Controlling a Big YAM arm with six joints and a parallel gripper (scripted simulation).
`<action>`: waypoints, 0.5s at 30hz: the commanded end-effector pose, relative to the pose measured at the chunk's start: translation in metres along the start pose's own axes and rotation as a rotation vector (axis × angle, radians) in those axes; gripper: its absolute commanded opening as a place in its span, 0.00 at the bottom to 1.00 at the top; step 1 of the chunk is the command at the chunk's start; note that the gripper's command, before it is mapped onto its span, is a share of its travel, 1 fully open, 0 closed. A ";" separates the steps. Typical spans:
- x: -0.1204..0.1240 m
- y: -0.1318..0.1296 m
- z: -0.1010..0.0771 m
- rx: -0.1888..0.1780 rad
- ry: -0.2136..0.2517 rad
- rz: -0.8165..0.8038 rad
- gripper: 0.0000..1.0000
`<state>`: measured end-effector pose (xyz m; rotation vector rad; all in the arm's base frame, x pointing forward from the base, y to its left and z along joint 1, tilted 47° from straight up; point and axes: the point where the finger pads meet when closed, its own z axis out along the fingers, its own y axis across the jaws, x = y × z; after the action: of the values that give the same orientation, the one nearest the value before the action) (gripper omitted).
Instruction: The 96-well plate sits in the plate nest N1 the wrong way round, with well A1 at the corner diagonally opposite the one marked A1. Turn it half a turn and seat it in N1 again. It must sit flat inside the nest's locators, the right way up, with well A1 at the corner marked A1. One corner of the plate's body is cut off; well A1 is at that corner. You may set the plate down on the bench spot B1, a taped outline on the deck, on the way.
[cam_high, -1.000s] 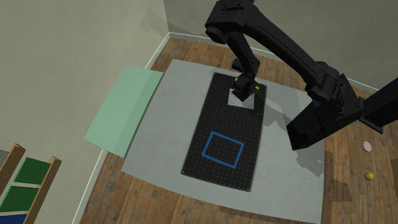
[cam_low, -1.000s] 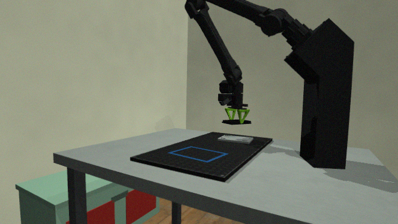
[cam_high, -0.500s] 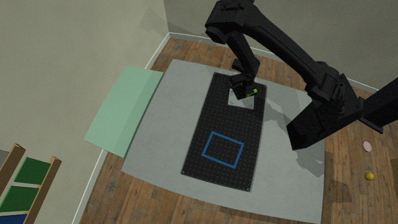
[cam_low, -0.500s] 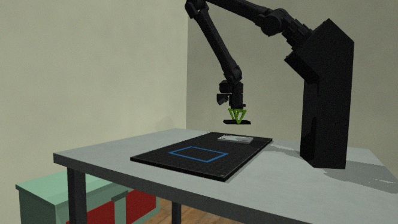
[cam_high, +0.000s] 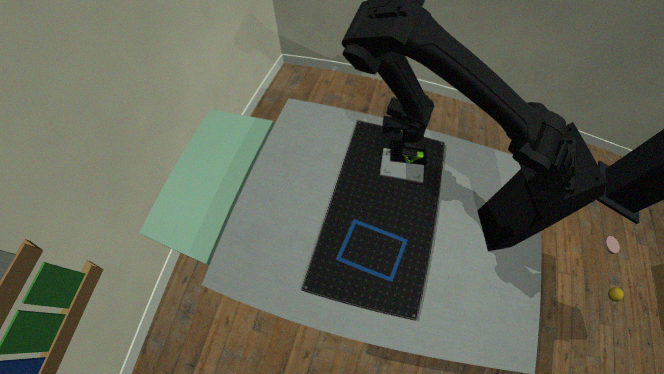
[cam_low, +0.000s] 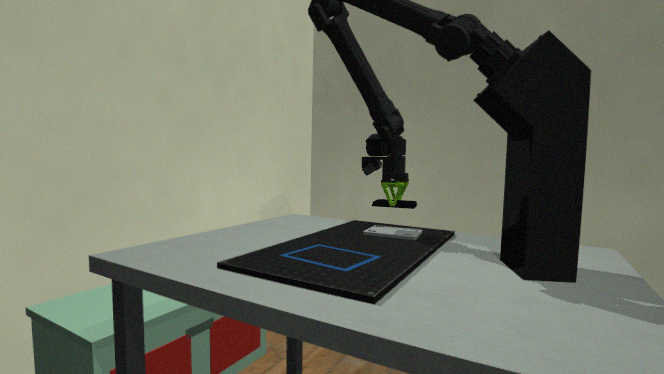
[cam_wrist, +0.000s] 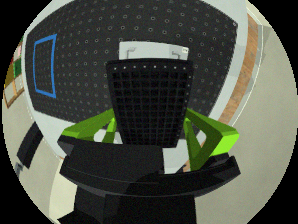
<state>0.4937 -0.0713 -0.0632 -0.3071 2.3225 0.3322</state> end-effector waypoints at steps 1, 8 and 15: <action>-0.007 -0.005 -0.002 0.006 -0.010 0.090 0.00; -0.008 -0.005 -0.003 0.006 -0.011 0.089 0.00; -0.011 -0.006 -0.004 0.009 -0.015 0.087 0.00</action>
<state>0.4942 -0.0715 -0.0631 -0.2177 2.3404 0.3712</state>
